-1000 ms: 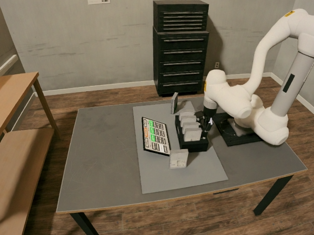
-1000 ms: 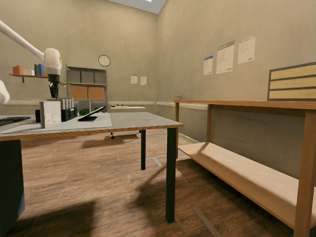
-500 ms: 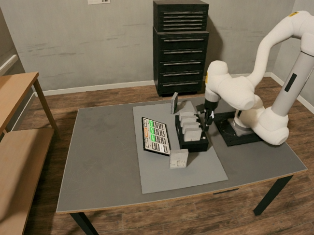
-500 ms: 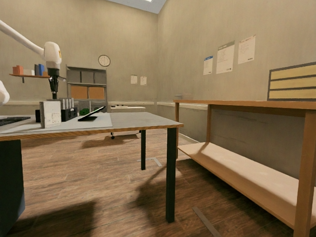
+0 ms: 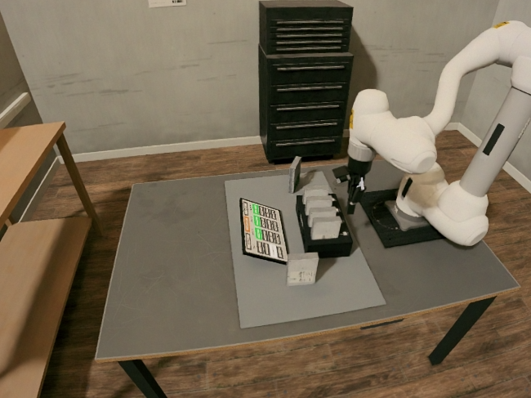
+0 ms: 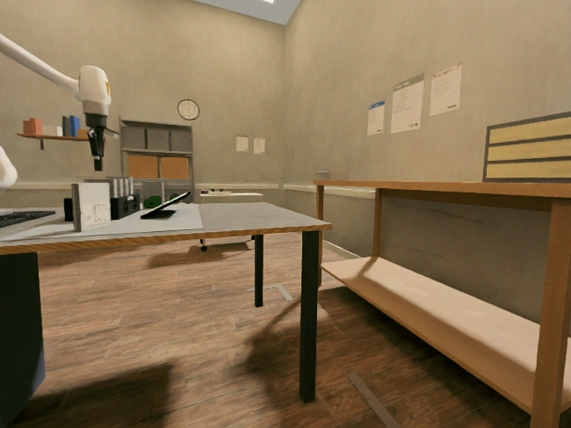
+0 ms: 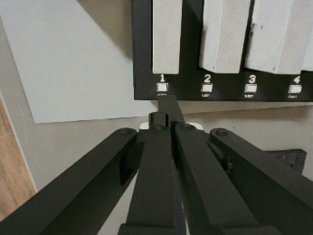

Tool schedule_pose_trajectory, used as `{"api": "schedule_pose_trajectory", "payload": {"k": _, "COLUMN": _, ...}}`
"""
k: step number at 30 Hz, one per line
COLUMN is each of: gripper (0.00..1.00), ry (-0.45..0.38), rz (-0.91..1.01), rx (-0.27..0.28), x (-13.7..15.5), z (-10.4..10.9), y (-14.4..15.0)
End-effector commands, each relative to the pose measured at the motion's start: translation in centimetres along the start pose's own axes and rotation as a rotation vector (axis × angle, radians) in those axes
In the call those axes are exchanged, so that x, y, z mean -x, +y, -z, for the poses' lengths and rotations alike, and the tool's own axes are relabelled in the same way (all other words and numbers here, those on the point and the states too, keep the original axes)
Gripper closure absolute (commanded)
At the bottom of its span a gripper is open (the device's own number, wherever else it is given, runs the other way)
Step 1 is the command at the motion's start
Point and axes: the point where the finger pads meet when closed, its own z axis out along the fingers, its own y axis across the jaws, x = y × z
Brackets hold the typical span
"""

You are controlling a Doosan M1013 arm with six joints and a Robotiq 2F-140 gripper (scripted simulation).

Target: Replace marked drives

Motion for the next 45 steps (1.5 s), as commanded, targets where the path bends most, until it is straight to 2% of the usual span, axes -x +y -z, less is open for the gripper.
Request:
{"api": "schedule_pose_trajectory", "payload": {"k": 1, "gripper": 0.9, "ry": 0.001, "rz": 0.0, "rx": -0.001, "x": 0.0, "z": 0.3, "y": 0.0}}
{"api": "schedule_pose_trajectory", "payload": {"k": 9, "gripper": 0.9, "ry": 0.001, "rz": -0.006, "rx": -0.001, "x": -0.1, "z": 0.4, "y": 0.0}}
{"api": "schedule_pose_trajectory", "payload": {"k": 12, "gripper": 0.9, "ry": 0.001, "rz": -0.074, "rx": -0.001, "x": -0.4, "z": 0.4, "y": 0.0}}
{"api": "schedule_pose_trajectory", "payload": {"k": 19, "gripper": 0.9, "ry": -0.001, "rz": -0.528, "rx": -0.004, "x": -3.2, "z": 0.5, "y": -0.1}}
{"api": "schedule_pose_trajectory", "payload": {"k": 21, "gripper": 0.9, "ry": -0.001, "rz": -0.528, "rx": -0.004, "x": -3.2, "z": 0.5, "y": -0.1}}
{"api": "schedule_pose_trajectory", "payload": {"k": 22, "gripper": 0.9, "ry": -0.001, "rz": -0.697, "rx": -0.003, "x": -3.7, "z": 0.5, "y": -0.1}}
{"api": "schedule_pose_trajectory", "payload": {"k": 30, "gripper": 0.9, "ry": -0.01, "rz": -1.135, "rx": -0.02, "x": -7.4, "z": 0.4, "y": 0.0}}
{"api": "schedule_pose_trajectory", "payload": {"k": 36, "gripper": 0.9, "ry": -0.007, "rz": -1.478, "rx": -0.012, "x": -8.0, "z": 0.4, "y": 0.0}}
{"api": "schedule_pose_trajectory", "payload": {"k": 38, "gripper": 0.9, "ry": -0.007, "rz": -1.478, "rx": -0.012, "x": -8.0, "z": 0.4, "y": 0.0}}
{"api": "schedule_pose_trajectory", "payload": {"k": 39, "gripper": 0.11, "ry": 0.0, "rz": -1.571, "rx": -0.001, "x": -8.0, "z": 0.4, "y": 0.0}}
{"api": "schedule_pose_trajectory", "payload": {"k": 45, "gripper": 0.11, "ry": 0.0, "rz": -1.571, "rx": -0.001, "x": -8.0, "z": 0.4, "y": 0.0}}
